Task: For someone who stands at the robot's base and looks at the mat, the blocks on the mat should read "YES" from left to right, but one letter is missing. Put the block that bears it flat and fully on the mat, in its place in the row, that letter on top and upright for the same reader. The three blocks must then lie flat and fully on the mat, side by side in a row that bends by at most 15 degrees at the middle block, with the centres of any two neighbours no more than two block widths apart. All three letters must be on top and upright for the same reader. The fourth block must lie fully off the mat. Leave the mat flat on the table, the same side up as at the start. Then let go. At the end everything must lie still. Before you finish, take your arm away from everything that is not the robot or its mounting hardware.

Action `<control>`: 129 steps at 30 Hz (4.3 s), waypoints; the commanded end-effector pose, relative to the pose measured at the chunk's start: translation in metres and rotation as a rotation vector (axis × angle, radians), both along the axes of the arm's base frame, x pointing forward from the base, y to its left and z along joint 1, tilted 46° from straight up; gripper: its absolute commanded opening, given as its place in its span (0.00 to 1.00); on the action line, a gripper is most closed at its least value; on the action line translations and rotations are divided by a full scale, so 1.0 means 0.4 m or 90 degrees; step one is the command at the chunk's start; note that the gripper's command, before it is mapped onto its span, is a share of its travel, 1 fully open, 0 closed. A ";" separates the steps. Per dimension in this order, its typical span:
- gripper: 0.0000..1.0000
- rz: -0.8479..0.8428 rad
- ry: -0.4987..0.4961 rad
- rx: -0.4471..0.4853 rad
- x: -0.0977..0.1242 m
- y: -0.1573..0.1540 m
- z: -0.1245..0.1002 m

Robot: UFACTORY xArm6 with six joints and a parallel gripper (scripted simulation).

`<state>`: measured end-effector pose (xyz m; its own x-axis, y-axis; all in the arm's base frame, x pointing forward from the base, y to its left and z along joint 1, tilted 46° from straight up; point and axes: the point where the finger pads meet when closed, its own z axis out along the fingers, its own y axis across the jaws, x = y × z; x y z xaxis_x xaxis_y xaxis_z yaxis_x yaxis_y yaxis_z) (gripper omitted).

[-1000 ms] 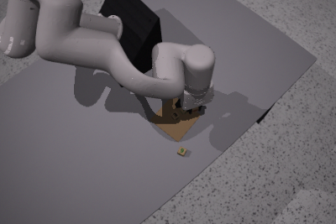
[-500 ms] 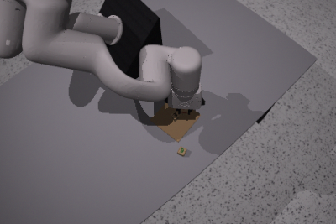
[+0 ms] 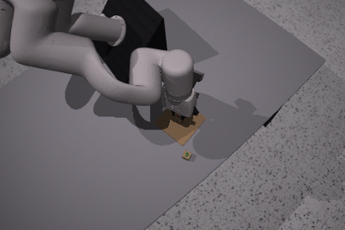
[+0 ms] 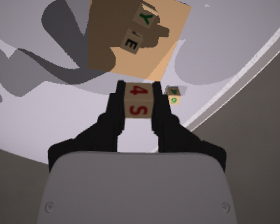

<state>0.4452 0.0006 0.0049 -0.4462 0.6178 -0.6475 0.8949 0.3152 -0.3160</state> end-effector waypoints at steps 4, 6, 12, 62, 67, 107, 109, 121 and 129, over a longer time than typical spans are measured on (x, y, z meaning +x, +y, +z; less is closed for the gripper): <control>0.21 -0.095 -0.108 0.003 -0.023 -0.025 0.023; 0.21 -0.119 -0.133 0.003 -0.030 -0.031 0.028; 0.21 -0.170 -0.185 0.005 -0.045 -0.045 0.037; 0.21 -0.190 -0.207 0.003 -0.046 -0.200 -0.099; 0.21 -0.190 -0.207 0.003 -0.046 -0.216 -0.114; 0.21 -0.190 -0.207 0.003 -0.045 -0.229 -0.126; 0.21 -0.190 -0.207 0.003 -0.045 -0.229 -0.126; 0.21 -0.190 -0.207 0.003 -0.042 -0.230 -0.125; 0.21 -0.190 -0.207 0.003 -0.039 -0.231 -0.124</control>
